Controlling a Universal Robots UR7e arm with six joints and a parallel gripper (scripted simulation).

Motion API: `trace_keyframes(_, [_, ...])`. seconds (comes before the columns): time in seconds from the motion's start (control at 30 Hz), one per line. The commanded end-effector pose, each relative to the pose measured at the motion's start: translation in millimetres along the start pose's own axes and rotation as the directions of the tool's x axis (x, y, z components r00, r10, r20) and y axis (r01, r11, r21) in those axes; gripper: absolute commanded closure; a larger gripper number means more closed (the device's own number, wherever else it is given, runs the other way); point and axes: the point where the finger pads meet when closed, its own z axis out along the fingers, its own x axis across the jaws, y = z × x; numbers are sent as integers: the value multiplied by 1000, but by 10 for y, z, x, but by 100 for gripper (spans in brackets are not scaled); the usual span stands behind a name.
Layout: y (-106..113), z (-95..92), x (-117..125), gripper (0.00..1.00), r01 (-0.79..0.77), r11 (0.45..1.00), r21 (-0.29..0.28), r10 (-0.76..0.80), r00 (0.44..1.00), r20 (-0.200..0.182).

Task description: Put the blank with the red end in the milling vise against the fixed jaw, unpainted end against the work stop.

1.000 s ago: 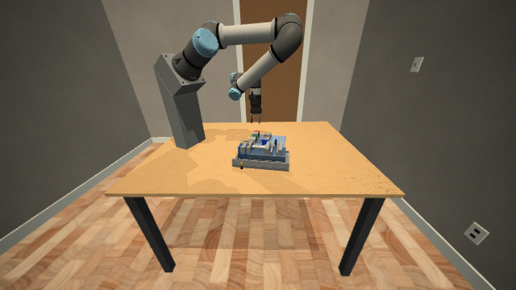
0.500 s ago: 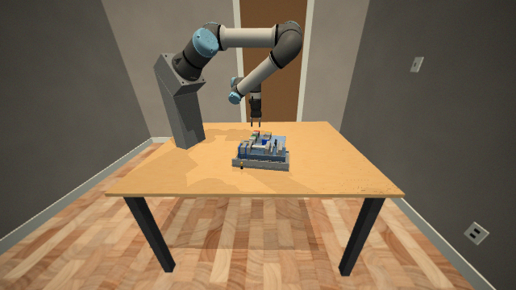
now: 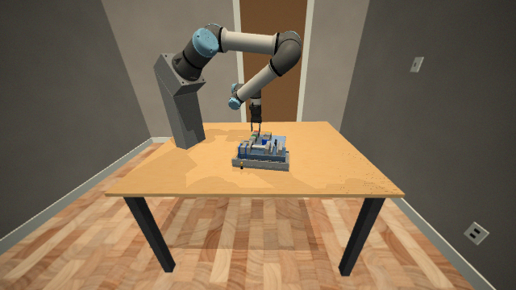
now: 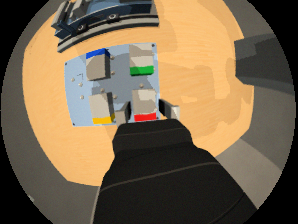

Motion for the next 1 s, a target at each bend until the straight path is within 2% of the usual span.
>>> trace_keyframes(0.0, [7,79,-6,0,0,1000,-1,0,1000,1])
trace_keyframes(0.23, [6,86,-6,0,0,1000,-1,0,1000,1])
trace_keyframes(0.37, [7,156,-7,0,0,1000,-1,0,1000,1])
trace_keyframes(0.77, [7,156,-7,0,0,1000,-1,0,1000,1])
trace_keyframes(0.97, [7,92,-7,0,0,1000,-1,0,1000,1])
